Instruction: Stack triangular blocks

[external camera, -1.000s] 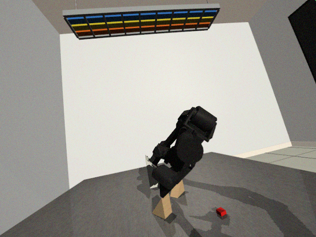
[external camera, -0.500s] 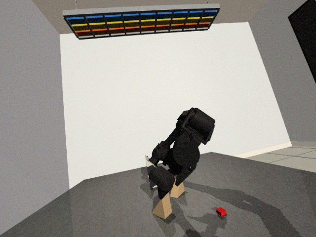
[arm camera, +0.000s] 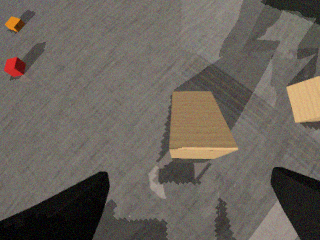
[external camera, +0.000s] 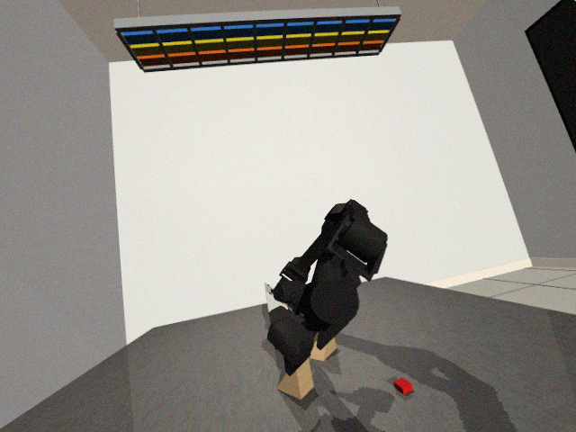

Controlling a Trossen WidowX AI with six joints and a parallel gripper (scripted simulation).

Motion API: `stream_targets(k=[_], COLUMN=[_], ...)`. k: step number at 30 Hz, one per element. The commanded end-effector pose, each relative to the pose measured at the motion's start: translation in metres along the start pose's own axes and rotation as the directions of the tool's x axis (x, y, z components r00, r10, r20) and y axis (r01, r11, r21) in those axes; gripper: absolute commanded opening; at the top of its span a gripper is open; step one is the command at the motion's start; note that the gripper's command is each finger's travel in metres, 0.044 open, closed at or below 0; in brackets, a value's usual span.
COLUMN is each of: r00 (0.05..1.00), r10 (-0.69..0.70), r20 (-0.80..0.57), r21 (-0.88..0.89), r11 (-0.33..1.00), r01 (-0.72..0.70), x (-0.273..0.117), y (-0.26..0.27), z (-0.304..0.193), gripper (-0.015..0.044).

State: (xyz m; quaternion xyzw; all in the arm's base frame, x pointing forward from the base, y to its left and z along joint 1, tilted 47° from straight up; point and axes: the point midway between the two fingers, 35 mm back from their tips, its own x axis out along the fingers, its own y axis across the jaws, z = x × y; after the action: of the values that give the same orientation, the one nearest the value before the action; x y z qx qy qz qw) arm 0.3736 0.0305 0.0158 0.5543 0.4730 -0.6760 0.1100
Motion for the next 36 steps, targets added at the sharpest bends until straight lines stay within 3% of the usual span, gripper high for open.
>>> stream_targets(k=[1, 36], r00=[1.000, 0.999], r10=[-0.007, -0.037], r20=[0.001, 0.016], r21=[0.005, 0.024], r11=[1.000, 0.999], r01=[0.007, 0.037], x=[0.008, 0.064], y=[-0.001, -0.008], z=[-0.001, 0.005], gripper=[0.0440, 0.0440])
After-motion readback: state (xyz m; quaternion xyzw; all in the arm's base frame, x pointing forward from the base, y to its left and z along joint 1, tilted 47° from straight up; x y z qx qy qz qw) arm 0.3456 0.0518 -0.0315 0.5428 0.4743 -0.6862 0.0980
